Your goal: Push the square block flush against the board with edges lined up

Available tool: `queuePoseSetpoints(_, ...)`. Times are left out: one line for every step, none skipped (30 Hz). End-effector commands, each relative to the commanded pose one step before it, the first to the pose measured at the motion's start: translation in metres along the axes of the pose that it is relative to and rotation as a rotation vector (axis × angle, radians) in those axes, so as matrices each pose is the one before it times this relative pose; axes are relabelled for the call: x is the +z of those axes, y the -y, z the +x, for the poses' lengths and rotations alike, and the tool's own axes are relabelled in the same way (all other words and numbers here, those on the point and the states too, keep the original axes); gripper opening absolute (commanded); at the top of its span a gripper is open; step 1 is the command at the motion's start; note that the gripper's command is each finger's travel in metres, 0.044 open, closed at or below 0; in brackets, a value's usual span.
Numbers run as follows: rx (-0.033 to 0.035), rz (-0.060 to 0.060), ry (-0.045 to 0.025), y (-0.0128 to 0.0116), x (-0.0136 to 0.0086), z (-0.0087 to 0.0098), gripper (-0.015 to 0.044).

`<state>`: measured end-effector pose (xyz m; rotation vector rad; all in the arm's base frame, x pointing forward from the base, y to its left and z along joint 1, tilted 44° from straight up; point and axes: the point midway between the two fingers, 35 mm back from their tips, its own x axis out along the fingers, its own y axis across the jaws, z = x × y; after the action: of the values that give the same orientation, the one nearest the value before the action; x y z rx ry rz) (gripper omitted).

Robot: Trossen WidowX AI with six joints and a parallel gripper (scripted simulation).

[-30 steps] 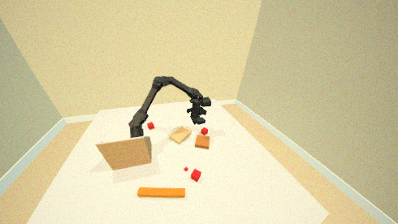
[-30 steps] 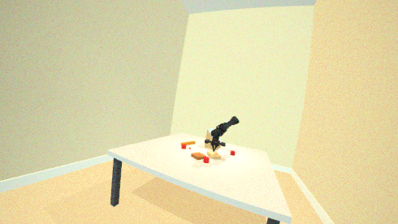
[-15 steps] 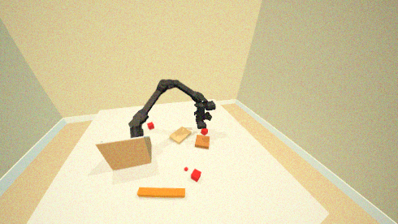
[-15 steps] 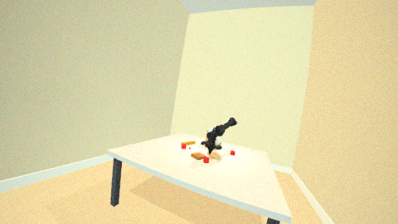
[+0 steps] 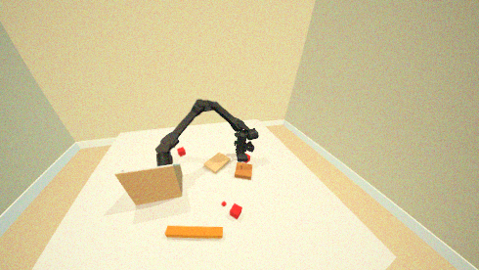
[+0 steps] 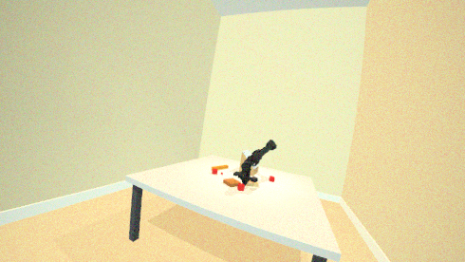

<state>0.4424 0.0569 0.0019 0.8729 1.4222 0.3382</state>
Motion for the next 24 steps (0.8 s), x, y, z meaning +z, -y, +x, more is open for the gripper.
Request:
queuePoseSetpoints(-0.00254,0.0067,-0.00154,0.00207,0.00462,0.00124,0.0)
queuePoseSetpoints(-0.00003,-0.0001,0.00006,0.00019,0.00127,-0.00002,0.0)
queuePoseSetpoints(-0.00003,-0.0001,0.00006,0.00019,0.00126,-0.00002,0.0)
queuePoseSetpoints(-0.00002,-0.0001,0.00006,0.0002,0.00126,-0.00002,0.0)
queuePoseSetpoints(-0.00002,-0.0001,0.00006,0.0002,0.00125,-0.00002,0.0)
queuePoseSetpoints(-0.00002,-0.0001,0.00006,0.00021,0.00128,-0.00002,0.0)
queuePoseSetpoints(-0.00002,-0.0001,0.00006,0.00022,0.00128,-0.00002,0.0)
queuePoseSetpoints(-0.00002,-0.0001,0.00006,0.00022,0.00127,-0.00002,0.0)
queuePoseSetpoints(-0.00002,-0.0001,0.00006,0.00023,0.00127,-0.00002,0.0)
queuePoseSetpoints(-0.00002,-0.0001,0.00006,0.00023,0.00126,-0.00002,0.0)
queuePoseSetpoints(-0.00002,-0.0001,0.00006,0.00024,0.00126,-0.00002,0.0)
queuePoseSetpoints(-0.00002,-0.0001,0.00006,0.00025,0.00125,-0.00002,0.0)
queuePoseSetpoints(-0.00002,-0.0001,0.00006,0.00025,0.00125,-0.00002,0.0)
queuePoseSetpoints(-0.00002,-0.0001,0.00006,0.00026,0.00124,-0.00002,0.0)
queuePoseSetpoints(-0.00002,-0.0001,0.00006,0.00026,0.00124,-0.00002,0.0)
queuePoseSetpoints(-0.00002,-0.0001,0.00006,0.00027,0.00123,-0.00002,0.0)
queuePoseSetpoints(-0.00002,-0.0001,0.00006,0.00027,0.00122,-0.00002,0.0)
queuePoseSetpoints(-0.00002,-0.0001,0.00005,0.00028,0.00122,-0.00002,0.0)
queuePoseSetpoints(-0.00001,-0.0001,0.00005,0.00028,0.00121,-0.00002,0.0)
queuePoseSetpoints(-0.00001,-0.0001,0.00005,0.00029,0.00121,-0.00002,0.0)
queuePoseSetpoints(-0.00001,-0.0001,0.00005,0.00029,0.0012,-0.00002,0.0)
queuePoseSetpoints(-0.00001,-0.0001,0.00005,0.0003,0.0012,-0.00002,0.0)
queuePoseSetpoints(-0.00001,-0.0001,0.00005,0.0003,0.00119,-0.00002,0.0)
queuePoseSetpoints(-0.00001,0.0,0.00005,0.00031,0.00118,-0.00002,0.0)
